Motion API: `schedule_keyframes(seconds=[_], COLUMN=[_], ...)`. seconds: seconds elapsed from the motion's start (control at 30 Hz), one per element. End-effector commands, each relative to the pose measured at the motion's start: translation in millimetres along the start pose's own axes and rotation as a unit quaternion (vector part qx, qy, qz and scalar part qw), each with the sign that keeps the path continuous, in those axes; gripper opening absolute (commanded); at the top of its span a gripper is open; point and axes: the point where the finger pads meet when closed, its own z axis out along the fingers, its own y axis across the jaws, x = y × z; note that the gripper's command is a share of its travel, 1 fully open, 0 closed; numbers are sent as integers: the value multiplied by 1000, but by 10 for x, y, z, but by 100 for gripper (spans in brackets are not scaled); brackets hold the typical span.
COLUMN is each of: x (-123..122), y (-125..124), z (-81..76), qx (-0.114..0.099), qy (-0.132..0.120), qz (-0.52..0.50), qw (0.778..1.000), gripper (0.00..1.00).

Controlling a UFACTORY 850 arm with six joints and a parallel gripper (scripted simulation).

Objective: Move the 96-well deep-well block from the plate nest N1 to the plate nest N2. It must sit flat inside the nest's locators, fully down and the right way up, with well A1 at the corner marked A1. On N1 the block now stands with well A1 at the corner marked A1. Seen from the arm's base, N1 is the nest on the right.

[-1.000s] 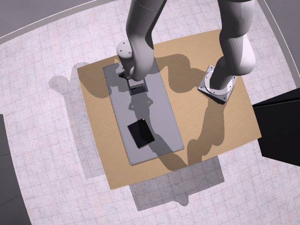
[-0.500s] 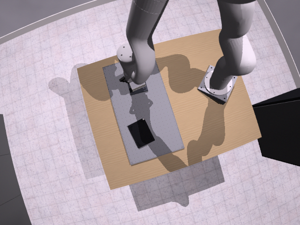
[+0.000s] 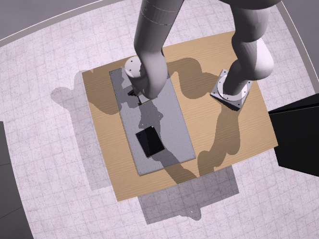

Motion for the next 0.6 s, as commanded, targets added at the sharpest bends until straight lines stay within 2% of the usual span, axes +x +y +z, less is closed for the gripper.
schedule_keyframes(seconds=[0.0,0.57], x=[-123,-591], y=[-56,-232], z=[-6,-6], qx=[1,1], qy=[1,1], qz=[0,0], qw=[1000,1000], gripper=[0,0])
